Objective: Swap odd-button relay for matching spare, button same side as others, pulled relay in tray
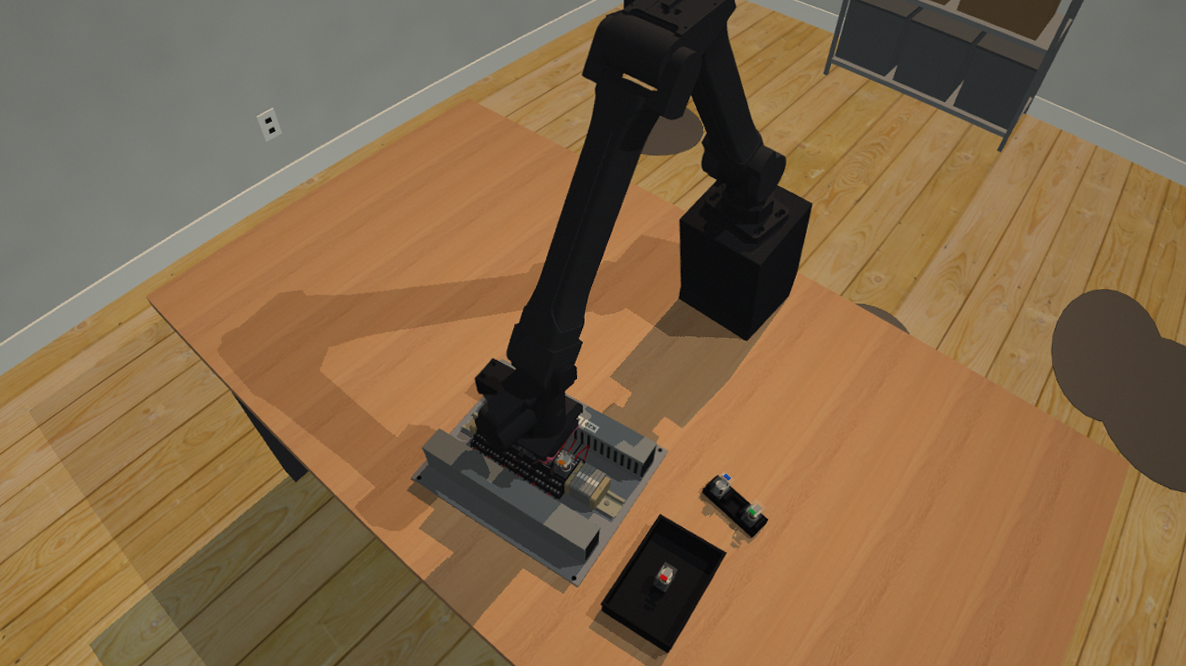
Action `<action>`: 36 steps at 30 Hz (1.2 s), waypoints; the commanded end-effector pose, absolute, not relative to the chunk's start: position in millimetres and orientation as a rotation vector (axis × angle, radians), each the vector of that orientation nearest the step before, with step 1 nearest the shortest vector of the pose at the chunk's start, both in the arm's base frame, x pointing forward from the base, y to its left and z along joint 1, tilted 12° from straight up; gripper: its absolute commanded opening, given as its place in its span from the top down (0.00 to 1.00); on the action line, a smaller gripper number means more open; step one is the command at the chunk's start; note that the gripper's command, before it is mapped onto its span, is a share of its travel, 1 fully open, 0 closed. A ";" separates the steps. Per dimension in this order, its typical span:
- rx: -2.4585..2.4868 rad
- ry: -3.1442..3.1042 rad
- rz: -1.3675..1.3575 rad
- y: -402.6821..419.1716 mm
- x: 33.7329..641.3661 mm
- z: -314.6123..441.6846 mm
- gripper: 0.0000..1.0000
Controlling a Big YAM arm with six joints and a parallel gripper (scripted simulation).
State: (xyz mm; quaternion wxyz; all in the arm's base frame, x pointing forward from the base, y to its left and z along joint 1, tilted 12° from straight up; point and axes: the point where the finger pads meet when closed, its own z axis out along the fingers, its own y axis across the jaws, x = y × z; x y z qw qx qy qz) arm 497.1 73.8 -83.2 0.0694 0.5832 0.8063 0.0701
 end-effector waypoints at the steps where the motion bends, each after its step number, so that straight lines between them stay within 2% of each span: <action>1: 1.748 2.400 0.245 78.6 509.8 -71.0 1.00; 36: 1.751 2.406 0.237 77.9 503.3 -76.8 1.00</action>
